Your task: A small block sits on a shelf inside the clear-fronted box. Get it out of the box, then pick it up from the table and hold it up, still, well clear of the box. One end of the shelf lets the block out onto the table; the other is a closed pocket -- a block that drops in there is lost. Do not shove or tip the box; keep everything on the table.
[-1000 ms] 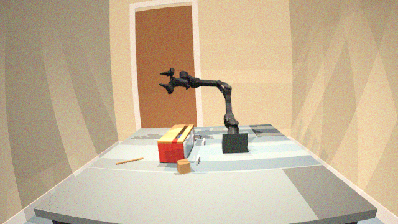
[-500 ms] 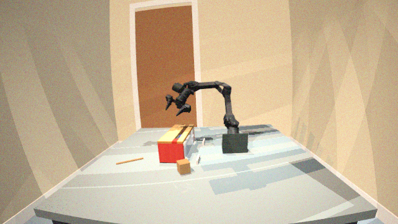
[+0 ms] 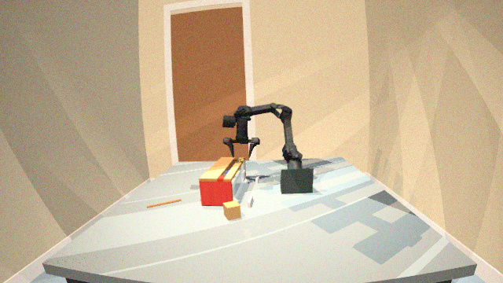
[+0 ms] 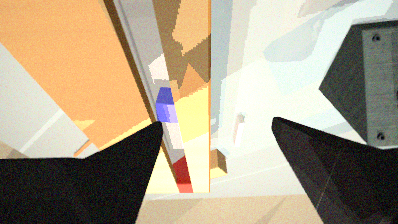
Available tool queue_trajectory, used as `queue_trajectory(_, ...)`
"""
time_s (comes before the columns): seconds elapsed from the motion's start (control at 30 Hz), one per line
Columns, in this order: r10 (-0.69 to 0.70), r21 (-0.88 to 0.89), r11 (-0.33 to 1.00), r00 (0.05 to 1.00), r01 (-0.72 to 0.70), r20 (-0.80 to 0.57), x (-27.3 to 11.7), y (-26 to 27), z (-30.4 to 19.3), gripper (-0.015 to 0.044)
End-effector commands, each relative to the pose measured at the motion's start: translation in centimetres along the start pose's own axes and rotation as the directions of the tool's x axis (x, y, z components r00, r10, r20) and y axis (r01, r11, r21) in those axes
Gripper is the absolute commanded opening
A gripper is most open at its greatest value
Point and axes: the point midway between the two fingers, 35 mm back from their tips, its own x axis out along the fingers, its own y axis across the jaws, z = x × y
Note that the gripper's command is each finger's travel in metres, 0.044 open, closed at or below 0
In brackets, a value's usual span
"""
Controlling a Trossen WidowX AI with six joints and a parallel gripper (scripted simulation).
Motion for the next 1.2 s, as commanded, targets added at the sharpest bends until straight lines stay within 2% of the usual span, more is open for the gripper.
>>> queue_trajectory(0.0,-0.012,0.004,1.000,1.000,0.012,0.014,0.2,-0.3,0.2,0.0400)
queue_trajectory(1.17,-0.011,0.004,1.000,1.000,0.011,0.014,5.6,0.1,1.3,0.0400)
